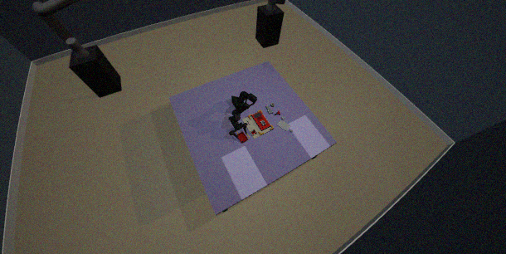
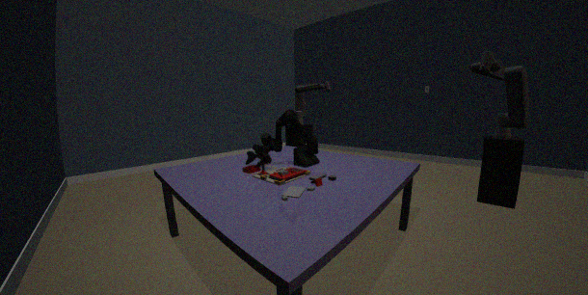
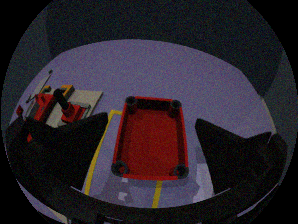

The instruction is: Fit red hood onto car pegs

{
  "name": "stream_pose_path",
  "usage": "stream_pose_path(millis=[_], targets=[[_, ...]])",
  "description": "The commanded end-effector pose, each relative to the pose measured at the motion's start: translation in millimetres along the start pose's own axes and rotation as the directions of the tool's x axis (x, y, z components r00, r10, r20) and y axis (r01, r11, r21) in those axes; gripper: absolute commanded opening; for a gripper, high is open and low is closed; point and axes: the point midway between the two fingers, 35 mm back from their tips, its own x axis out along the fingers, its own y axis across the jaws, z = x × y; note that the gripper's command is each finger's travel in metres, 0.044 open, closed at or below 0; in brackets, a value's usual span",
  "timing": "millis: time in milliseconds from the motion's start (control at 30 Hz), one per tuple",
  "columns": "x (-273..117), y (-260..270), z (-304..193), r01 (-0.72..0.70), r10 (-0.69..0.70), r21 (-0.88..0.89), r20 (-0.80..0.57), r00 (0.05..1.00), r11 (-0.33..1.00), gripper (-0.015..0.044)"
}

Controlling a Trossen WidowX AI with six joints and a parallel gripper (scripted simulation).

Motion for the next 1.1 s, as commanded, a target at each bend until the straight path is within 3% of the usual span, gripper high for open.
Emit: stream_pose_path(millis=[0,1067], targets=[[0.5,-0.9,-3.0,0.005,-0.005,0.01,-0.002,1.0,1.0,0.044],[8.3,-0.7,-16.3,0.005,-0.004,0.01,-0.002,1.0,1.0,0.044]])
